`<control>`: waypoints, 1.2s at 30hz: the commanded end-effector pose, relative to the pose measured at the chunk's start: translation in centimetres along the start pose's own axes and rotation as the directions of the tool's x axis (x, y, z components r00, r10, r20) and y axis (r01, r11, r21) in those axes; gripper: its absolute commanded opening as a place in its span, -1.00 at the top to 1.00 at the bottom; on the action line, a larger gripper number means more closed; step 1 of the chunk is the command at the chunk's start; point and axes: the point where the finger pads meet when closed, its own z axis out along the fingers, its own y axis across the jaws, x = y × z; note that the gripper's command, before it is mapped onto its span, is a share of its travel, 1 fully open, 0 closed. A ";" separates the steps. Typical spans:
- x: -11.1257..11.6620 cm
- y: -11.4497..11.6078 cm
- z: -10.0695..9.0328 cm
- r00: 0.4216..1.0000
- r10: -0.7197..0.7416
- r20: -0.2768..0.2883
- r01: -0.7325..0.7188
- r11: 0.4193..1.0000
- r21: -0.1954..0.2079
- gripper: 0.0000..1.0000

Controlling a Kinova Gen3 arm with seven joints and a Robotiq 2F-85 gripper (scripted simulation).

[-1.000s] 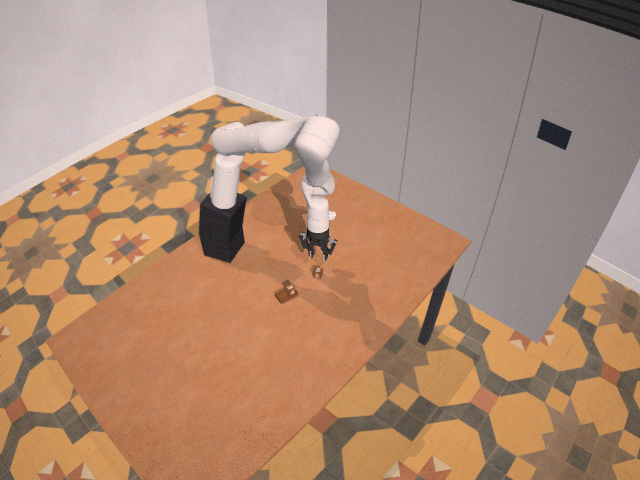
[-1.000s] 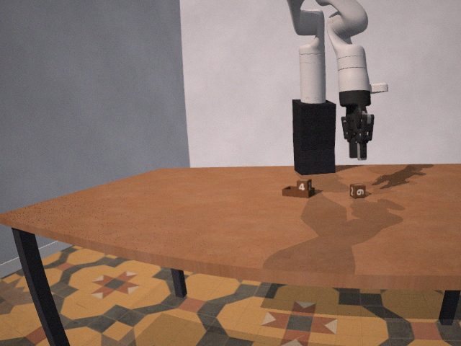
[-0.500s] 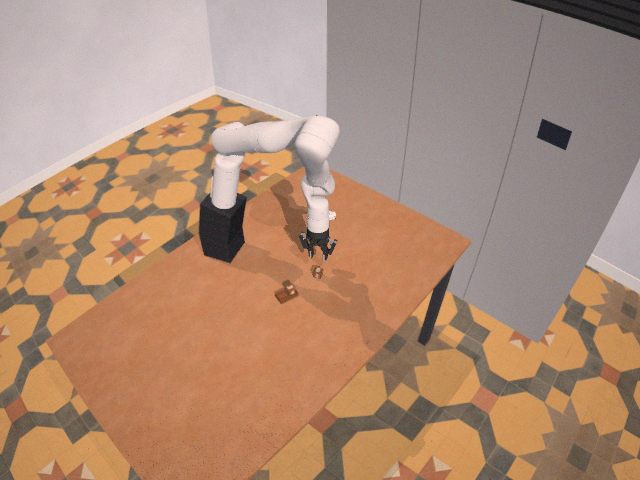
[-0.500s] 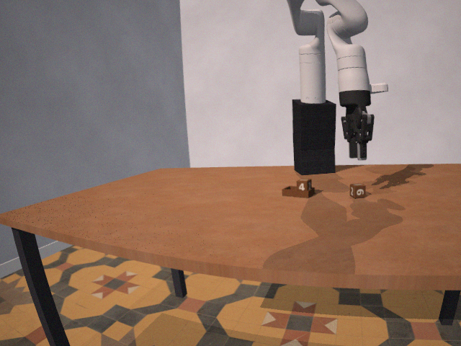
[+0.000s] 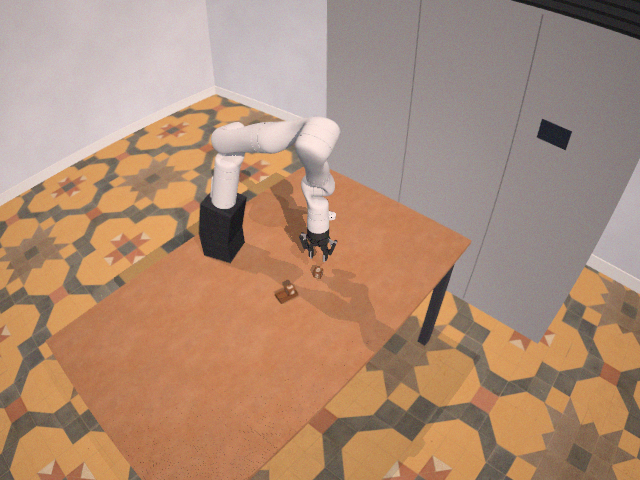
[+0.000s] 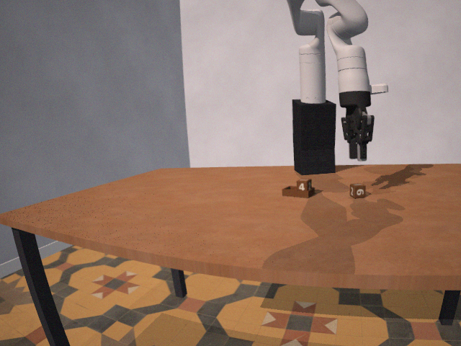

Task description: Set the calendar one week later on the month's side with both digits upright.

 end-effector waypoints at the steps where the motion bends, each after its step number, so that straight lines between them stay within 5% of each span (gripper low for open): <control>1: 0.0 0.0 0.2 1.000 0.000 -0.001 0.000 1.000 0.001 0.07; 36: 0.0 -0.1 4.4 1.000 0.000 -0.001 0.000 1.000 0.001 0.07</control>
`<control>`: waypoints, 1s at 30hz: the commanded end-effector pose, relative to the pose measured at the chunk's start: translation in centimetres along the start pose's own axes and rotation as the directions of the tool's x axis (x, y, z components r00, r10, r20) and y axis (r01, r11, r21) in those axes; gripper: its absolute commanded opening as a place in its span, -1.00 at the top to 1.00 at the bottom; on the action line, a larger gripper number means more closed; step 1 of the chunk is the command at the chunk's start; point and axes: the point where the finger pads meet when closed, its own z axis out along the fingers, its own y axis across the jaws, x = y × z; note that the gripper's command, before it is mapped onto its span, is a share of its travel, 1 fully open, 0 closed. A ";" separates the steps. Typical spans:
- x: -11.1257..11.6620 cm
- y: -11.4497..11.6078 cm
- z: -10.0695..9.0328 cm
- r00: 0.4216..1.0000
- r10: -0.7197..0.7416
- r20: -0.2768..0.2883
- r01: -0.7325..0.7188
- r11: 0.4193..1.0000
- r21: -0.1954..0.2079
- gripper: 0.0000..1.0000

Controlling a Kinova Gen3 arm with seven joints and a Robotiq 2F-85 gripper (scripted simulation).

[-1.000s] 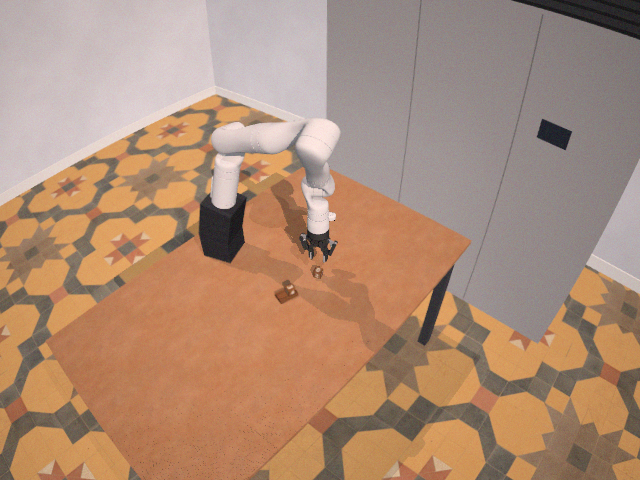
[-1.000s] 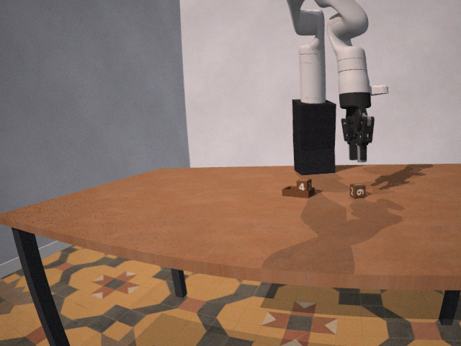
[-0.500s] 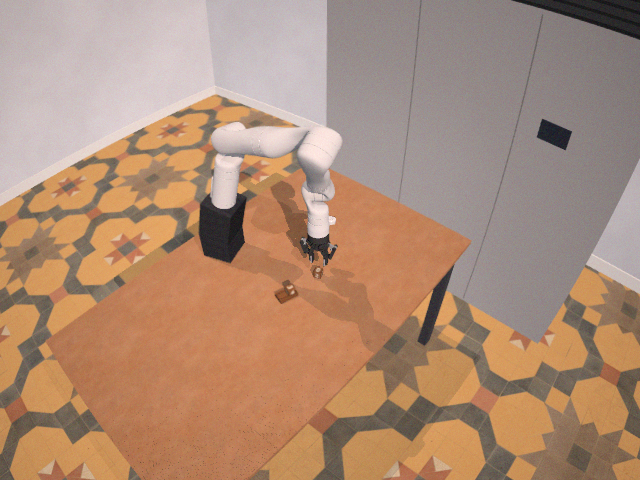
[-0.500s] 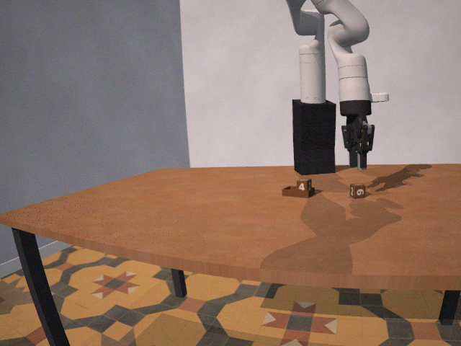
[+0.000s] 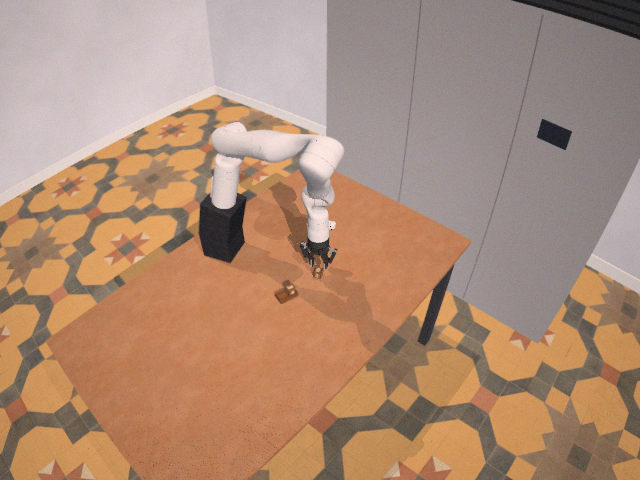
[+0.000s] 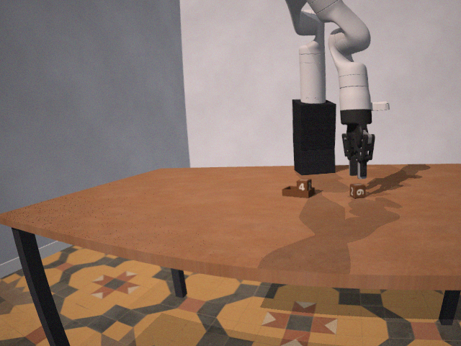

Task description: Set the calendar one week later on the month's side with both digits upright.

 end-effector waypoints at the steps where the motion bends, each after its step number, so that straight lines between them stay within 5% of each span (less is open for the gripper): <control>1: 0.1 -0.2 0.3 1.000 0.001 -0.003 -0.001 1.000 0.005 0.07; 30: 0.1 -0.2 0.9 1.000 0.001 -0.003 -0.001 1.000 0.005 0.07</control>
